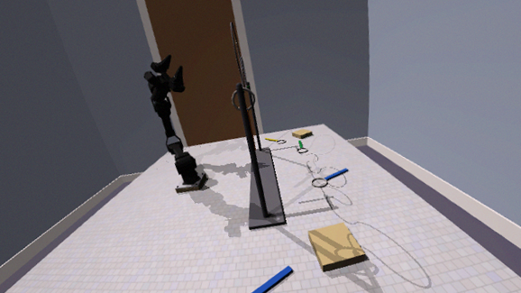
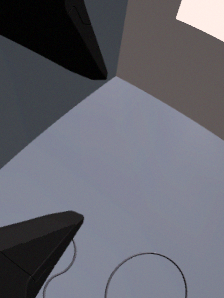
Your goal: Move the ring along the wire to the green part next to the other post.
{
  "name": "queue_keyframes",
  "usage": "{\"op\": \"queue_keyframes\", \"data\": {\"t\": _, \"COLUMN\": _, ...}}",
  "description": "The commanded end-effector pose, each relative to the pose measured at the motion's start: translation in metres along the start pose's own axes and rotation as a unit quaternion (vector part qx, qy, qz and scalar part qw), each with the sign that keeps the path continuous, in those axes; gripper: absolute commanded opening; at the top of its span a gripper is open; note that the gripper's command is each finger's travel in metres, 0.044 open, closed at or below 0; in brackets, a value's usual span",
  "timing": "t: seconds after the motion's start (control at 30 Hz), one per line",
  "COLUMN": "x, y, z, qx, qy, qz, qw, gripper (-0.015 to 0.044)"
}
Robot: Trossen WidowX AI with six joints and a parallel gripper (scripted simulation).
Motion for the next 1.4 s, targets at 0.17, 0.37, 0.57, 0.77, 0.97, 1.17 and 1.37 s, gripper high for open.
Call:
{"op": "queue_keyframes", "data": {"t": 0.17, "x": -0.008, "y": -0.006, "z": -0.013, "qx": 0.02, "qy": 0.036, "qz": -0.012, "qw": 0.999, "gripper": 0.0242}}
{"op": "queue_keyframes", "data": {"t": 0.37, "x": -0.027, "y": -0.031, "z": -0.04, "qx": 0.051, "qy": 0.088, "qz": 0.002, "qw": 0.995, "gripper": 0.016}}
{"op": "queue_keyframes", "data": {"t": 0.57, "x": -0.058, "y": -0.064, "z": -0.091, "qx": 0.093, "qy": 0.168, "qz": 0.036, "qw": 0.981, "gripper": 0.016}}
{"op": "queue_keyframes", "data": {"t": 0.77, "x": -0.086, "y": -0.083, "z": -0.148, "qx": 0.126, "qy": 0.242, "qz": 0.077, "qw": 0.959, "gripper": 0.016}}
{"op": "queue_keyframes", "data": {"t": 0.97, "x": -0.11, "y": -0.089, "z": -0.207, "qx": 0.151, "qy": 0.306, "qz": 0.122, "qw": 0.932, "gripper": 0.016}}
{"op": "queue_keyframes", "data": {"t": 1.17, "x": -0.127, "y": -0.081, "z": -0.266, "qx": 0.165, "qy": 0.363, "qz": 0.17, "qw": 0.901, "gripper": 0.016}}
{"op": "queue_keyframes", "data": {"t": 1.37, "x": -0.137, "y": -0.063, "z": -0.322, "qx": 0.169, "qy": 0.413, "qz": 0.219, "qw": 0.868, "gripper": 0.016}}
Point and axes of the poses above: the point midway between the two fingers, 35 mm back from their tips, its own y axis back along the fingers, its own z axis across the jaws, x = y × z, the point moved 7 cm from there along y, back along the fingers, and after that the axes turned 5 degrees about y, right-handed, at the moved point
